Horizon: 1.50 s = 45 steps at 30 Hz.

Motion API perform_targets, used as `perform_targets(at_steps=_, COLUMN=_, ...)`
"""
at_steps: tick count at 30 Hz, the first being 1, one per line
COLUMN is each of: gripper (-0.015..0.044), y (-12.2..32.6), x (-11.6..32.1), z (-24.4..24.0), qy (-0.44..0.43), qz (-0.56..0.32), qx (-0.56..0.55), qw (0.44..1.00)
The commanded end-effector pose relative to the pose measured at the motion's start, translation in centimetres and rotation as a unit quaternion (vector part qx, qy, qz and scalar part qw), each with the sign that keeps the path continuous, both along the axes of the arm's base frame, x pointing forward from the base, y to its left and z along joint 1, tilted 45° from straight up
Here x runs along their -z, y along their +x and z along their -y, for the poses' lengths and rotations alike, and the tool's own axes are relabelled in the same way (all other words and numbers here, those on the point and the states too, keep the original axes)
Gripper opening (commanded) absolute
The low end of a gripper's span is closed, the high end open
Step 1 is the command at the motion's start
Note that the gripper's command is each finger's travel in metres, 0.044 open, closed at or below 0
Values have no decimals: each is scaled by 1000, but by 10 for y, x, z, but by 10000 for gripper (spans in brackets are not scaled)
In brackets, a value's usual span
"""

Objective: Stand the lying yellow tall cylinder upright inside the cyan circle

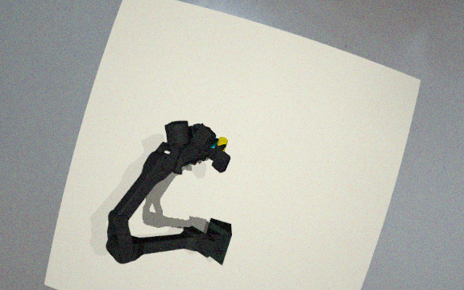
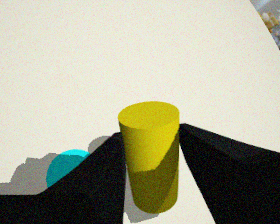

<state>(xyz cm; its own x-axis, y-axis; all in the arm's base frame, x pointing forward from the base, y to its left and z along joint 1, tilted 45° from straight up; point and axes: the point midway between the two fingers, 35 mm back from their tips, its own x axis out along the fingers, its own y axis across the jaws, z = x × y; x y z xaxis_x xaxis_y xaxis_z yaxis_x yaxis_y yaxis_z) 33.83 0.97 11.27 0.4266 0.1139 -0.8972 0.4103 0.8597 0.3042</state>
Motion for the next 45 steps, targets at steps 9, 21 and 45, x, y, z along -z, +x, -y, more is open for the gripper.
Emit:
perform_targets(at_steps=9, gripper=105, y=0, x=0, z=-1, qy=-20, qz=30, qx=21, qw=999)
perform_targets(at_steps=21, gripper=105, y=1, x=-2, z=-2, qy=-35, qz=63, qx=41, qw=997)
perform_targets(at_steps=45, gripper=105, y=0, x=-9, z=-4, qy=-55, qz=131, qx=85, qw=986)
